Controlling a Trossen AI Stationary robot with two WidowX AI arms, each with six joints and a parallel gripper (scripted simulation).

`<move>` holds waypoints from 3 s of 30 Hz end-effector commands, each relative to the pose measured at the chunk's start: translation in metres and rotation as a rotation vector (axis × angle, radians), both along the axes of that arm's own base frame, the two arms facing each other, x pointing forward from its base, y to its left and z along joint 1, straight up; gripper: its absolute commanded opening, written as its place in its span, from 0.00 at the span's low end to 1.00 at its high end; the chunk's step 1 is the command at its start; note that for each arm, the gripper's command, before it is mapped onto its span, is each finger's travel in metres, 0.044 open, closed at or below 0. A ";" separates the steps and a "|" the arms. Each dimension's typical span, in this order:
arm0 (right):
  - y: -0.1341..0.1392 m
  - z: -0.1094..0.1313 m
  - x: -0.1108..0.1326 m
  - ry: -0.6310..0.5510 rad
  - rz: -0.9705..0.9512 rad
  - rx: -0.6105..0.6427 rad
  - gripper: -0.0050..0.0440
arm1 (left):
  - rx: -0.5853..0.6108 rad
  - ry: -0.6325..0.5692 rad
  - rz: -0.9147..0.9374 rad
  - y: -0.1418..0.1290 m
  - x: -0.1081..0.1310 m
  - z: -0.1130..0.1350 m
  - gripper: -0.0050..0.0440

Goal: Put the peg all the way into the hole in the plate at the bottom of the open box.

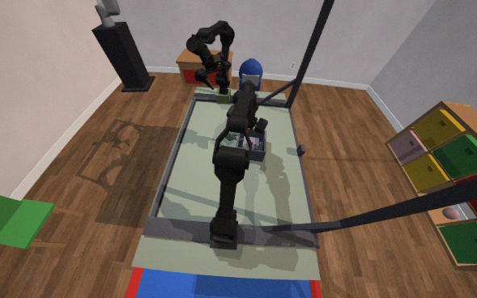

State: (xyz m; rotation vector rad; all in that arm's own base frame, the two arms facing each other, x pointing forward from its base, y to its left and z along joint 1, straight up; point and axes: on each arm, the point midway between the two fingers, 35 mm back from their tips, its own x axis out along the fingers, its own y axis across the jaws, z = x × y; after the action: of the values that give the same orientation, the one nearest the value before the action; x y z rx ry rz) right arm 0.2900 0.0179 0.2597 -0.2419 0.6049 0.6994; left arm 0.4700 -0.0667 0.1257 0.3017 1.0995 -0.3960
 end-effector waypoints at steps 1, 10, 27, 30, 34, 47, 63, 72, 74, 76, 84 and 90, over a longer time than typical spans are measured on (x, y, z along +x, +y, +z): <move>0.000 0.012 0.001 -0.037 0.101 0.017 1.00 | -0.006 0.045 0.014 -0.029 0.004 -0.011 0.16; 0.000 0.012 0.001 -0.039 0.110 0.022 1.00 | 0.002 0.076 0.024 -0.033 0.000 -0.024 0.16; 0.001 0.010 -0.001 -0.034 0.109 0.022 1.00 | 0.000 0.079 0.021 -0.034 -0.002 -0.043 0.16; 0.001 0.010 -0.001 -0.034 0.109 0.022 1.00 | -0.003 0.060 0.018 -0.034 0.000 -0.035 0.16; 0.001 0.010 -0.001 -0.034 0.109 0.022 1.00 | -0.002 0.071 0.022 -0.033 -0.002 -0.039 0.16; 0.001 0.010 -0.001 -0.034 0.109 0.022 1.00 | 0.001 0.087 0.022 -0.033 -0.003 -0.058 0.16; 0.001 0.010 -0.001 -0.034 0.109 0.022 1.00 | 0.001 0.087 0.022 -0.033 -0.002 -0.091 0.16; 0.001 0.010 -0.001 -0.034 0.109 0.022 1.00 | 0.001 0.087 0.022 -0.033 -0.003 -0.113 0.16; 0.001 0.010 -0.001 -0.034 0.109 0.022 1.00 | 0.001 0.087 0.022 -0.033 -0.002 -0.117 0.16; 0.001 0.010 -0.001 -0.034 0.109 0.022 1.00 | 0.002 0.087 0.022 -0.033 -0.002 -0.121 0.16; 0.001 0.010 -0.001 -0.034 0.109 0.022 1.00 | 0.003 0.087 0.022 -0.032 -0.004 -0.125 0.16; 0.001 0.010 -0.001 -0.034 0.109 0.022 1.00 | 0.000 0.071 0.022 -0.032 -0.004 -0.118 0.16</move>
State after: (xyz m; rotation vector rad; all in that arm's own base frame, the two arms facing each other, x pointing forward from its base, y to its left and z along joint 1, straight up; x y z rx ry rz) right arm 0.2894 0.0187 0.2637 -0.2527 0.5708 0.8082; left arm 0.4676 -0.1009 0.0094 0.2794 1.1720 -0.3967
